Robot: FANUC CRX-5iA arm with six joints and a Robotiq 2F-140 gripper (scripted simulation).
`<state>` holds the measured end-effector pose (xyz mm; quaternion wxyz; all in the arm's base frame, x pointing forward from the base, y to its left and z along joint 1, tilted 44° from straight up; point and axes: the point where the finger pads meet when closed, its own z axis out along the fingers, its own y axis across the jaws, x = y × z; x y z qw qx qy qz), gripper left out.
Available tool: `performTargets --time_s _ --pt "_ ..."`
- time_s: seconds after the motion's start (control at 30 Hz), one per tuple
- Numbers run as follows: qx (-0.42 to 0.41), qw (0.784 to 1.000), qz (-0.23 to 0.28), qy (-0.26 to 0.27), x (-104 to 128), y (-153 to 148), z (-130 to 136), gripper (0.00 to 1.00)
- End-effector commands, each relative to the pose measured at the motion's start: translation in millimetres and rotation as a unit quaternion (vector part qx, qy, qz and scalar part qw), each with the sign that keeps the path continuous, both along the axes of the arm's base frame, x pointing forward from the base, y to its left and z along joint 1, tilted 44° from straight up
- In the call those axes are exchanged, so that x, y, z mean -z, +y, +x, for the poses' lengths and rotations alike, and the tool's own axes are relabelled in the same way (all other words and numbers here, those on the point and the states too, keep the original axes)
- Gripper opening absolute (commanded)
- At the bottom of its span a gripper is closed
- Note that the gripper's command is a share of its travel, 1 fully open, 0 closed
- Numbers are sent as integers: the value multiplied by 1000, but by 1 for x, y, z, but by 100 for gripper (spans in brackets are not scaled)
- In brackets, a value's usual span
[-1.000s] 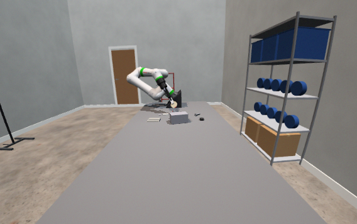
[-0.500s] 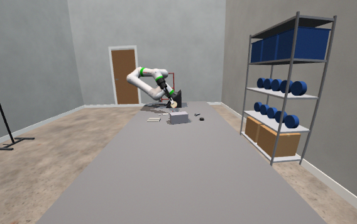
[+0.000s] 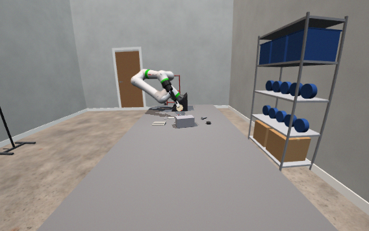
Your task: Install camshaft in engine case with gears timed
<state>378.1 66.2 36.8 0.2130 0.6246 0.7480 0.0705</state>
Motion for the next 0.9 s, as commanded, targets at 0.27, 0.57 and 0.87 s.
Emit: performTargets --time_s 0.27,0.57,0.87 --pt "222 973 40 -40 0 10 18 14" --pt "385 917 81 -61 2 26 43 14" --pt "542 827 122 -85 3 45 74 14"
